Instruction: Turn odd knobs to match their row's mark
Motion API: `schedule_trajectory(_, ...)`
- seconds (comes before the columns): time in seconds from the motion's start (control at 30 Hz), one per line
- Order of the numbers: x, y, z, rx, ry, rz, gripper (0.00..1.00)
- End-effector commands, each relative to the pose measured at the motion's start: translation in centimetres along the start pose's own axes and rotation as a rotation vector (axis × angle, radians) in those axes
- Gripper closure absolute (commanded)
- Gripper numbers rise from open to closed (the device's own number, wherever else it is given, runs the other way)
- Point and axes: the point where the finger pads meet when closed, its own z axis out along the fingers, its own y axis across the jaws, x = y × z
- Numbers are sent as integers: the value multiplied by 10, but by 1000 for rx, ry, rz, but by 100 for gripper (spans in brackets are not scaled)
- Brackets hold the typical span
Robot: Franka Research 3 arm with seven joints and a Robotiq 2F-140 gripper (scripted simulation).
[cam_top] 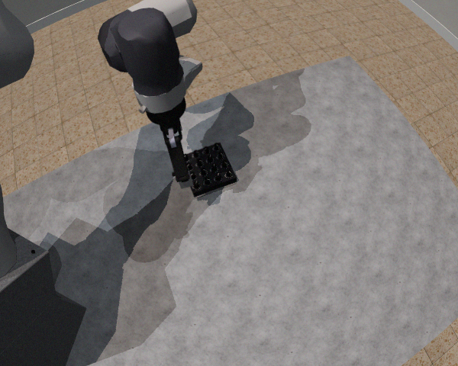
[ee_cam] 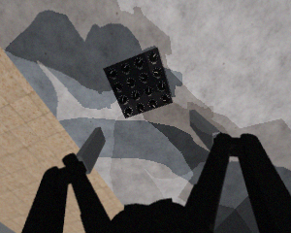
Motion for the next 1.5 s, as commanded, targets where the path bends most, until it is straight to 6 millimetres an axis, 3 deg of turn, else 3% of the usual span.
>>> schedule_trajectory(0.0,5,3,-1,-27,-6,139,0)
schedule_trajectory(1.47,40,-16,-6,-31,11,748,0)
